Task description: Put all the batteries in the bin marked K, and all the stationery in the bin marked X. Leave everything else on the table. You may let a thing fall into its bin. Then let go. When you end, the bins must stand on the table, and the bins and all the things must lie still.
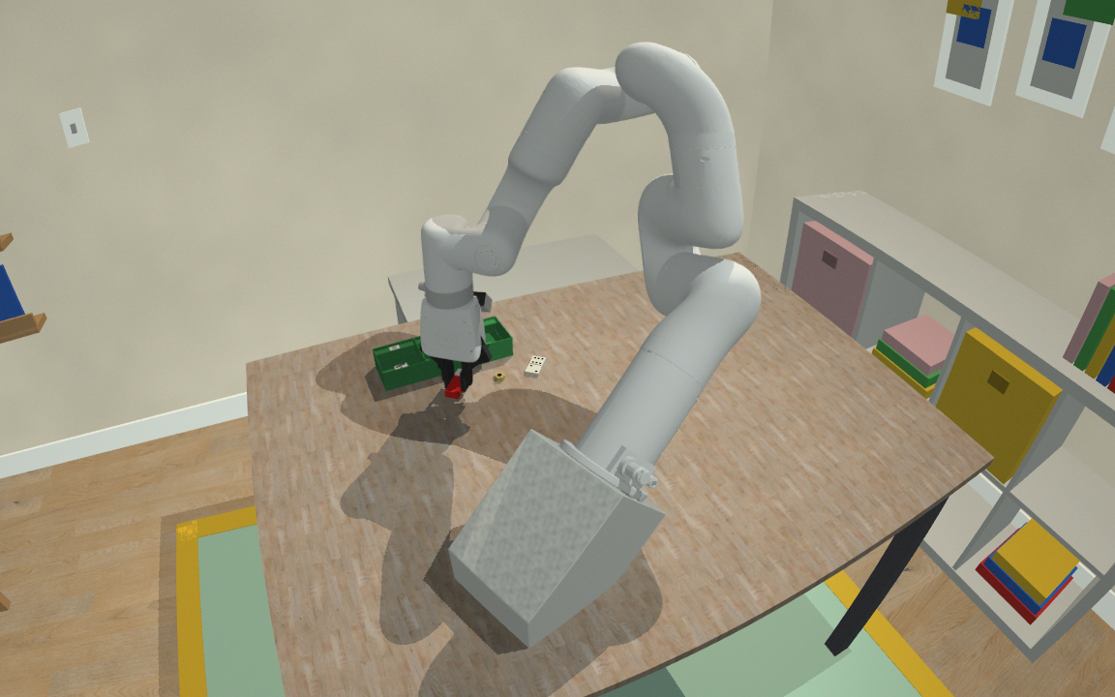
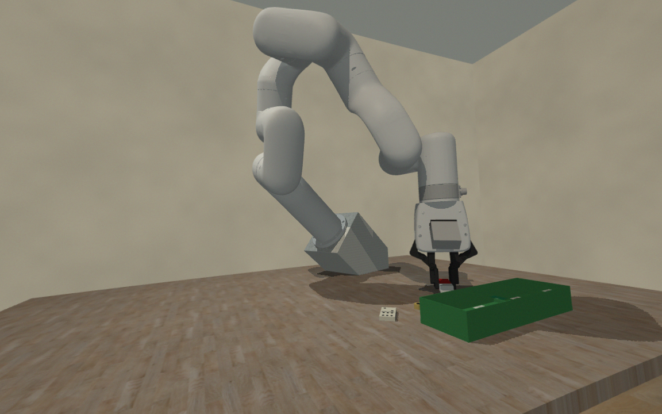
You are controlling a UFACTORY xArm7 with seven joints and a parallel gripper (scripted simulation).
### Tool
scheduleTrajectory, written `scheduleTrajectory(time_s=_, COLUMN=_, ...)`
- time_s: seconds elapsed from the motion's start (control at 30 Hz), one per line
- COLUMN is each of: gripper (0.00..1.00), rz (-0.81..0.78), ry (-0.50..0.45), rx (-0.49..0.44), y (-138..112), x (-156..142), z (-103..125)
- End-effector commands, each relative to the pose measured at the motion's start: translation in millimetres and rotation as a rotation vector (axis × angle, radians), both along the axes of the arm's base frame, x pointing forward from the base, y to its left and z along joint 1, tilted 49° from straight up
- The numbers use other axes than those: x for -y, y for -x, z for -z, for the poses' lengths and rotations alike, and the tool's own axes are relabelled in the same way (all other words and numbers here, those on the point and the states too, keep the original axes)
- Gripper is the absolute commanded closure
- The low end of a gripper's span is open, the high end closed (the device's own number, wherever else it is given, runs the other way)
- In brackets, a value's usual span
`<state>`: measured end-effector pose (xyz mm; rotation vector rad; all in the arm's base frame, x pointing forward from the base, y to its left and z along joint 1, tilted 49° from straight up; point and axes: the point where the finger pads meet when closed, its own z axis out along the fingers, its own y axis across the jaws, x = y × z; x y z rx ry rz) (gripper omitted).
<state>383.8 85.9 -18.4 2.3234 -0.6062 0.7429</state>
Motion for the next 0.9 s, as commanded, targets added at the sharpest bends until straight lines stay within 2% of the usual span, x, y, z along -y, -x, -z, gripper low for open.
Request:
scheduleTrajectory(time_s=0.0, gripper=1.00, rz=-0.002, ry=-0.001, rx=0.001, y=4.2, x=-9.4, z=-8.9)
scheduleTrajectory(time_s=0.27, gripper=1.00, rz=-0.002, ry=-0.001, rx=0.001, y=13.6, x=-27.4, z=-26.2)
scheduleTrajectory(time_s=0.87, gripper=1.00, rz=-0.002, ry=-0.001, rx=0.001, y=9.2, x=-30.8, z=-24.5)
